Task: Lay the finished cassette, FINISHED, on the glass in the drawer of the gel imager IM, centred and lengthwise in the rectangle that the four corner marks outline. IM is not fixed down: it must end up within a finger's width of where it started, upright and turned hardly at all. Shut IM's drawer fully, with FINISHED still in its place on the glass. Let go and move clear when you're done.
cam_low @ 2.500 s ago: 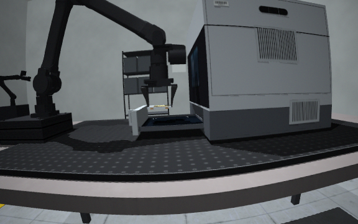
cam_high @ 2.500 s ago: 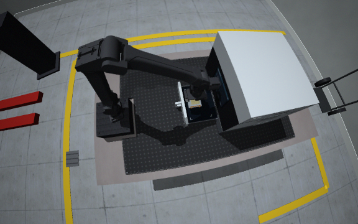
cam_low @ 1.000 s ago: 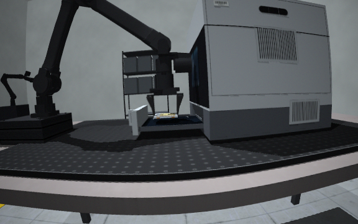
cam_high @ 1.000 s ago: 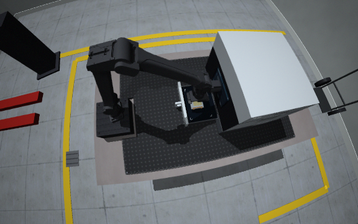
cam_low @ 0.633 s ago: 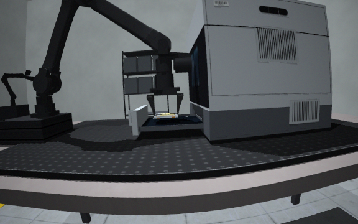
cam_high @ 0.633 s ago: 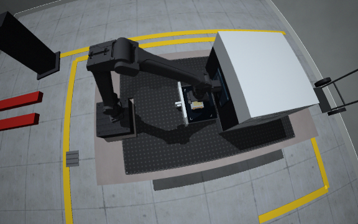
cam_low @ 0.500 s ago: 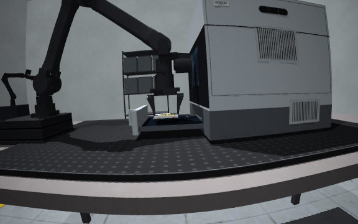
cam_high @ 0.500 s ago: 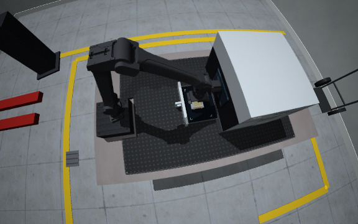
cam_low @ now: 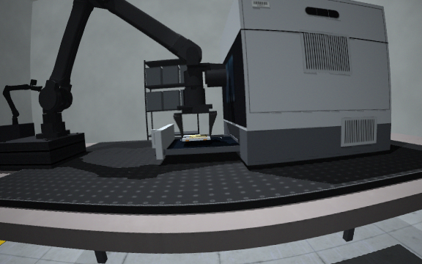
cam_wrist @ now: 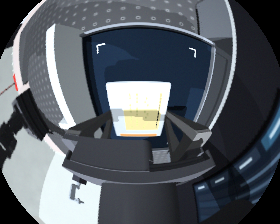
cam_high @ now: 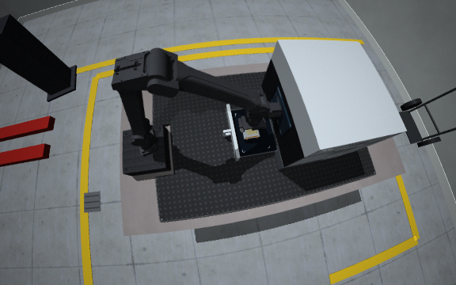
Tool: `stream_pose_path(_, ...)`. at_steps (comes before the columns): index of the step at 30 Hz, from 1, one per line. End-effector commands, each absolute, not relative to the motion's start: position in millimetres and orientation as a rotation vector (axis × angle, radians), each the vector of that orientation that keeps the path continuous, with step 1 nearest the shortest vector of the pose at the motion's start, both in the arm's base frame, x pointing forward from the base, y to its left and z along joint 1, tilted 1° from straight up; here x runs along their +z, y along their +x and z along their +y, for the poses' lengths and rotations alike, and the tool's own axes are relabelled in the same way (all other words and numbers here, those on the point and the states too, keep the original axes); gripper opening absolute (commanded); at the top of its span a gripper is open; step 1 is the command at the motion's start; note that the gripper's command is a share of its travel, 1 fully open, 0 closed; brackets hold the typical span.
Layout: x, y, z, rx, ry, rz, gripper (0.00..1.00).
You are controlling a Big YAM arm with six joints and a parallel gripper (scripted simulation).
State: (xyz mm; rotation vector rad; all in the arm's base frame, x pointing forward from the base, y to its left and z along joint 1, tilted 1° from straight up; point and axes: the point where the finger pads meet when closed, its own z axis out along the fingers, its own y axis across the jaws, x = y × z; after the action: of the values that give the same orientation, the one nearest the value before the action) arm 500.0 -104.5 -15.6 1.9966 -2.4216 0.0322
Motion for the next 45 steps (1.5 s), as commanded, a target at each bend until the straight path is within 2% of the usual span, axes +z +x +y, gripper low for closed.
stream_pose_path(1, -20.6, 502.2, -108.6, 0.036, 2.008, -2.422, 0.8)
stream_pose_path(45, -32.8, 502.5, -108.8, 0.037, 2.008, -2.422, 0.8)
